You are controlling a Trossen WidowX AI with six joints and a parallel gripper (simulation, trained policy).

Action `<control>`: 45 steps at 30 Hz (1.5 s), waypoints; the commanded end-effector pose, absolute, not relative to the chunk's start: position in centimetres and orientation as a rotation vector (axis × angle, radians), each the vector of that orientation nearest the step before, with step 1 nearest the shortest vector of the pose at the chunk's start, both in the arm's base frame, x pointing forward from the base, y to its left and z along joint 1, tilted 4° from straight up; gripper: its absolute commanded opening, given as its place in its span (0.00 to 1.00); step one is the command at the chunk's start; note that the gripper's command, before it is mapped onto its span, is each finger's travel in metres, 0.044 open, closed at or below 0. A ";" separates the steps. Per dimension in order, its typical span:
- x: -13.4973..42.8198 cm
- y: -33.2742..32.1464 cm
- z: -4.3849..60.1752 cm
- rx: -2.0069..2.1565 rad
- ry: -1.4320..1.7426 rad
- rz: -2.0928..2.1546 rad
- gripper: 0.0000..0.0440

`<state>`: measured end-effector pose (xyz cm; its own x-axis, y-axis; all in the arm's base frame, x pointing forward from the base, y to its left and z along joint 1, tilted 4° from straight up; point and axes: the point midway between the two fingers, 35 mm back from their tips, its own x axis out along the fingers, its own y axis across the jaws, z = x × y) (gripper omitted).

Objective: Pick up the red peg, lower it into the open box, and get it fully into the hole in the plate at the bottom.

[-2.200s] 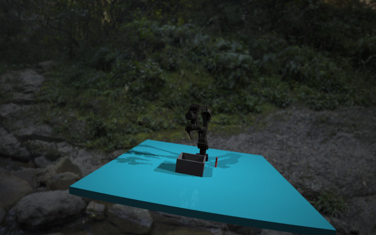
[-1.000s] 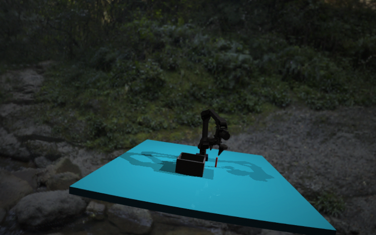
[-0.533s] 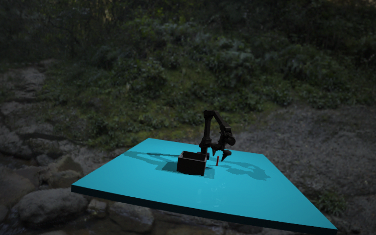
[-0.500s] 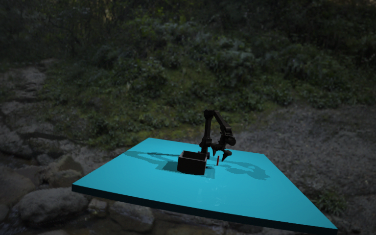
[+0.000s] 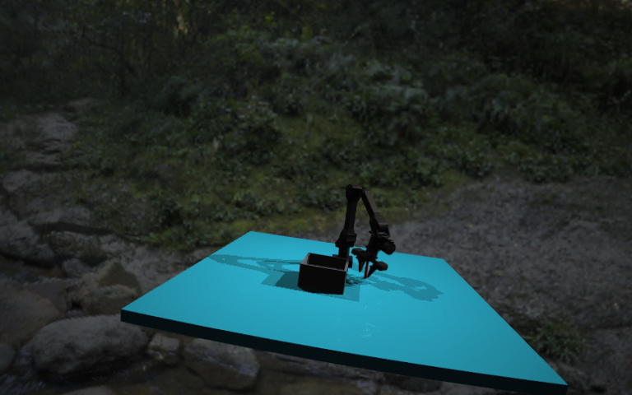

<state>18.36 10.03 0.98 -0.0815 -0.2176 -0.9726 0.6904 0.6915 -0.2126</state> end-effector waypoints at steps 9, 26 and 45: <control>18.4 9.0 1.7 0.350 1.459 -0.817 0.03; 21.6 6.4 9.9 0.358 1.288 -0.828 0.00; 26.7 0.0 13.9 0.523 1.110 -0.957 0.00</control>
<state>26.02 0.72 13.57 0.1139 -0.3738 -0.9205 0.8436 0.5257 -0.1091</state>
